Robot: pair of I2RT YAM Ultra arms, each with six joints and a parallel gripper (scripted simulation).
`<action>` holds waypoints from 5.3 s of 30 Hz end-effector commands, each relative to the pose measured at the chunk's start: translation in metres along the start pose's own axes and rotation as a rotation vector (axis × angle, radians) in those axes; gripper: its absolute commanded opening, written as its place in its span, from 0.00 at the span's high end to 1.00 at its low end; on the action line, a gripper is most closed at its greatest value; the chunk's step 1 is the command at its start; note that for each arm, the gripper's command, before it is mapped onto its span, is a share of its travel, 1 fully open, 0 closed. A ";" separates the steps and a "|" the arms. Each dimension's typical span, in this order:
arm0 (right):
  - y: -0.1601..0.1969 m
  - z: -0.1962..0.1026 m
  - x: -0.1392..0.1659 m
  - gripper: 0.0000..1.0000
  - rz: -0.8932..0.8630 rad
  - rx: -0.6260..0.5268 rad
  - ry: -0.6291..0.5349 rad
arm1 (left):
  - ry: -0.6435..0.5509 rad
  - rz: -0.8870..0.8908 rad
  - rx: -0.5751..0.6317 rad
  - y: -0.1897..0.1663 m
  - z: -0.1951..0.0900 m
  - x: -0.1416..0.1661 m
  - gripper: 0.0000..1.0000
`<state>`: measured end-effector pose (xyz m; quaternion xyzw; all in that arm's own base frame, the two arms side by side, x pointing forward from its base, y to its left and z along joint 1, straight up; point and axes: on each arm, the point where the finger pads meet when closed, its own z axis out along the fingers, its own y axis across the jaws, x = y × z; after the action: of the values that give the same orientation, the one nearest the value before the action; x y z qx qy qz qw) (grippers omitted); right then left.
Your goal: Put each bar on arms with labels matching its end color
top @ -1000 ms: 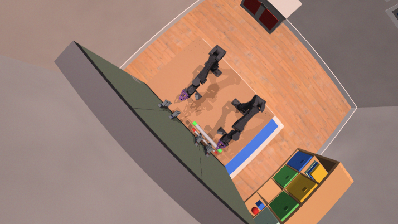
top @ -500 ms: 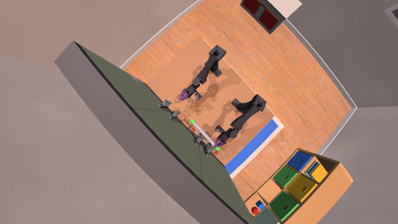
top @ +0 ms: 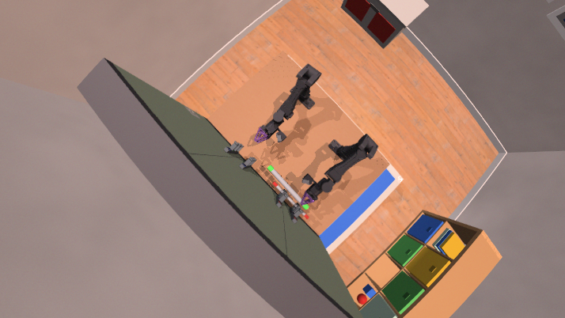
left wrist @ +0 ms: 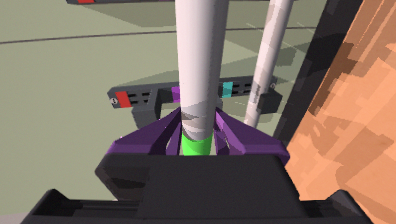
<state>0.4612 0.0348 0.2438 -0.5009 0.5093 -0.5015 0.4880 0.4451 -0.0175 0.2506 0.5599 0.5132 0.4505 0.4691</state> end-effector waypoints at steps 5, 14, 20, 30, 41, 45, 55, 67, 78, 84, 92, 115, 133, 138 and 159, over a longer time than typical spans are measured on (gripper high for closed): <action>-0.004 0.000 -0.002 0.00 0.005 0.021 0.000 | 0.008 -0.024 -0.161 0.055 -0.011 -0.014 1.00; -0.004 0.000 -0.002 0.00 0.005 0.021 0.000 | 0.008 -0.024 -0.161 0.058 -0.011 -0.027 1.00; -0.004 0.000 -0.002 0.00 0.005 0.021 0.000 | 0.008 -0.024 -0.161 0.060 -0.011 -0.039 1.00; -0.004 0.000 -0.002 0.00 0.005 0.021 0.000 | 0.008 -0.024 -0.161 0.062 -0.011 -0.056 1.00; -0.004 0.000 -0.002 0.00 0.005 0.021 0.000 | 0.008 -0.025 -0.160 0.064 -0.011 -0.075 1.00; -0.004 0.000 -0.002 0.00 0.005 0.021 0.000 | 0.008 -0.025 -0.160 0.064 -0.011 -0.082 1.00; -0.004 0.000 -0.002 0.00 0.005 0.021 0.000 | 0.008 -0.025 -0.159 0.058 -0.010 -0.098 1.00; -0.004 0.000 -0.002 0.00 0.005 0.021 0.000 | 0.008 -0.026 -0.159 0.052 -0.008 -0.114 1.00; -0.004 0.000 -0.002 0.00 0.005 0.021 0.000 | 0.008 -0.026 -0.159 0.054 -0.001 -0.117 1.00; -0.004 0.000 -0.002 0.00 0.005 0.021 0.000 | 0.008 -0.026 -0.160 0.054 0.001 -0.119 1.00; -0.004 0.000 -0.002 0.00 0.005 0.021 0.000 | 0.008 -0.026 -0.160 0.056 0.002 -0.121 1.00; -0.004 0.000 -0.002 0.00 0.005 0.021 0.000 | 0.008 -0.026 -0.160 0.055 0.002 -0.122 1.00; -0.004 0.000 -0.002 0.00 0.005 0.021 0.000 | 0.008 -0.026 -0.160 0.053 0.000 -0.121 1.00; -0.004 0.000 -0.002 0.00 0.005 0.021 0.000 | 0.008 -0.026 -0.160 0.051 0.000 -0.120 1.00; -0.004 0.000 -0.002 0.00 0.005 0.021 0.000 | 0.008 -0.026 -0.159 0.044 -0.002 -0.119 1.00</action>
<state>0.4612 0.0348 0.2438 -0.5009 0.5093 -0.5015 0.4880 0.4405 -0.1336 0.2562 0.5623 0.4940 0.4756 0.4621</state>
